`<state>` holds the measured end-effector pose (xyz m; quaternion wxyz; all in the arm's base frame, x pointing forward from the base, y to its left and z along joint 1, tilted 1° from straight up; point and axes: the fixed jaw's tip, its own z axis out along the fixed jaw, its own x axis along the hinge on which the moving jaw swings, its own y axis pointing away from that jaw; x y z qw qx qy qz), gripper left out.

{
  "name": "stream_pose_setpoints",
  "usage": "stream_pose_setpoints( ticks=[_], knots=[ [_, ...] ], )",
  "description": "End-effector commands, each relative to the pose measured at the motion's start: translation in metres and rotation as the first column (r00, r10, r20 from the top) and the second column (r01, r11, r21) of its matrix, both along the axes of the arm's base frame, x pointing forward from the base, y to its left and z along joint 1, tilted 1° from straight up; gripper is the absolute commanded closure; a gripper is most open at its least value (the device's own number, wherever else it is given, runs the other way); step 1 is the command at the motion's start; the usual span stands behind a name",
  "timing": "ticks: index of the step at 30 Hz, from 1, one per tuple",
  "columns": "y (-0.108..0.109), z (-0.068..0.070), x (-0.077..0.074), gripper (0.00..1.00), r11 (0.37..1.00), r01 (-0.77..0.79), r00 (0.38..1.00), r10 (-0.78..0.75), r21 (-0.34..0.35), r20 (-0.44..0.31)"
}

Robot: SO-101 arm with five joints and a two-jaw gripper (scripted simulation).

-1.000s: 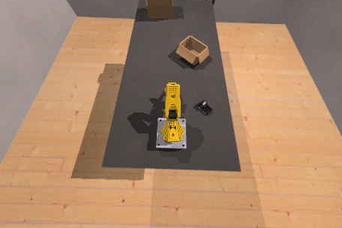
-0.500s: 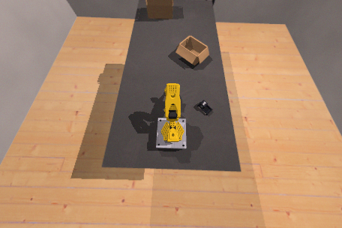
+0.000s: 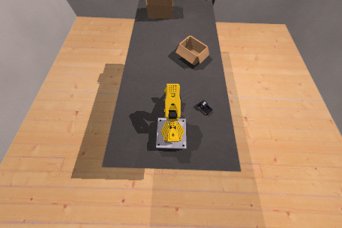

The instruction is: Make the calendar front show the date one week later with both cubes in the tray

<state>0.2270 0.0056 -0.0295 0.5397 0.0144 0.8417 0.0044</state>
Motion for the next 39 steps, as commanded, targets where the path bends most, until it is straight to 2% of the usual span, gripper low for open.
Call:
stream_pose_setpoints(
  ticks=[1,14,39],
  knots=[
    [-0.0015,0.0007,0.0011,1.00,1.000,0.011,1.000,-0.012,0.011,0.013],
    [-0.0014,-0.0052,0.0010,1.00,1.000,0.012,1.000,-0.012,0.012,0.003],
    [-0.0013,-0.0074,0.0009,0.98,1.000,0.012,1.000,-0.012,0.012,0.000]
  ],
)
